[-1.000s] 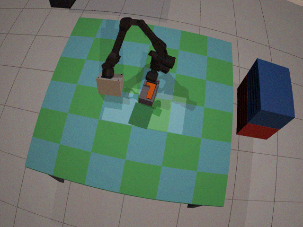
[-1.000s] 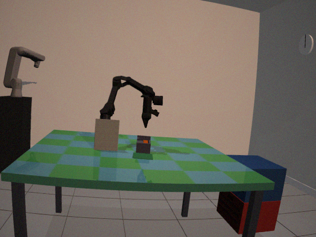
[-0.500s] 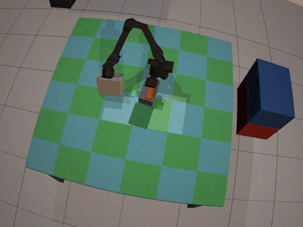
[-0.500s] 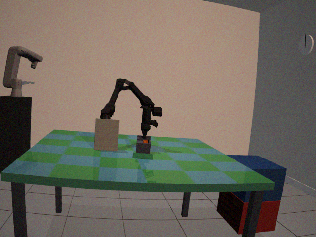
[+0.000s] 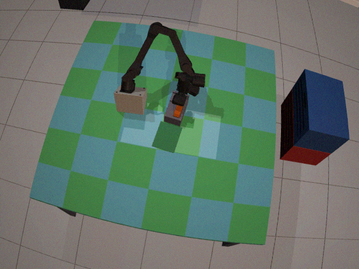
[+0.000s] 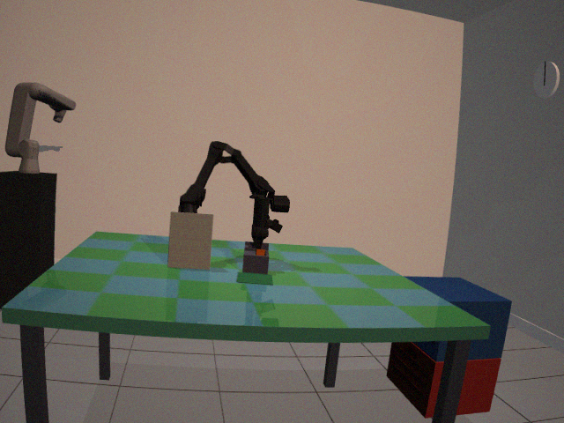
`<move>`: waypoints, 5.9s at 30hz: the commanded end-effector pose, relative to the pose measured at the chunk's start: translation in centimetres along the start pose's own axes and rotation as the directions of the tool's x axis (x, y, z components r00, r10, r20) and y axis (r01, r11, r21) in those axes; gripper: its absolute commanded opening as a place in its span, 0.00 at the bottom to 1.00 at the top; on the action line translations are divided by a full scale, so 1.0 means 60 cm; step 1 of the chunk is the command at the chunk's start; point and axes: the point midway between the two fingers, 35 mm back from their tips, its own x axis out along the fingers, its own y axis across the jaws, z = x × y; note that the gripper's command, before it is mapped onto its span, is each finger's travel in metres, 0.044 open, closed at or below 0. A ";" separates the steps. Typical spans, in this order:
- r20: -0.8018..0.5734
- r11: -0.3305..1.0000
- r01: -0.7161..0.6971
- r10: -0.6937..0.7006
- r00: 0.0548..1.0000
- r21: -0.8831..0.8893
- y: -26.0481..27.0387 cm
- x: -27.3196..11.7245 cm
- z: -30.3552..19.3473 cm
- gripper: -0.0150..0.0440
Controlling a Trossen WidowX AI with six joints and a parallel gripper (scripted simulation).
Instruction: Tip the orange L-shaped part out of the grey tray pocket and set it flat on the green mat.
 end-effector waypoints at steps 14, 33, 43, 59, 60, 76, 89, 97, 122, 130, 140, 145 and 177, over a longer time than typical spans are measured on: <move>-0.008 1.000 -0.003 0.004 1.000 0.006 0.000 0.032 -0.005 0.56; -0.008 1.000 -0.003 0.003 1.000 0.006 0.019 0.005 -0.003 0.56; -0.007 1.000 0.001 -0.001 1.000 0.006 -0.002 -0.152 -0.002 0.56; 0.010 1.000 -0.002 0.002 1.000 0.010 -0.001 -0.147 0.004 0.56; 0.010 1.000 -0.002 0.002 1.000 0.010 -0.001 -0.147 0.004 0.56; 0.009 0.983 0.002 -0.001 1.000 -0.183 -0.017 -0.147 0.007 0.73; -0.003 0.296 -0.001 -0.006 1.000 -0.955 -0.105 -0.152 0.016 0.73; -0.007 0.006 -0.007 -0.004 1.000 -1.000 -0.129 -0.152 0.015 0.73; -0.007 0.006 -0.007 -0.003 1.000 -1.000 -0.129 -0.086 0.016 0.73; -0.006 0.006 -0.006 -0.003 1.000 -1.000 -0.129 -0.064 0.016 0.73; -0.007 0.006 -0.007 -0.002 1.000 -1.000 -0.129 -0.037 0.015 0.73; -0.007 0.006 -0.007 -0.001 1.000 -1.000 -0.128 -0.024 0.014 0.73; -0.004 0.002 -0.004 -0.005 1.000 -1.000 -0.129 -0.035 0.016 0.25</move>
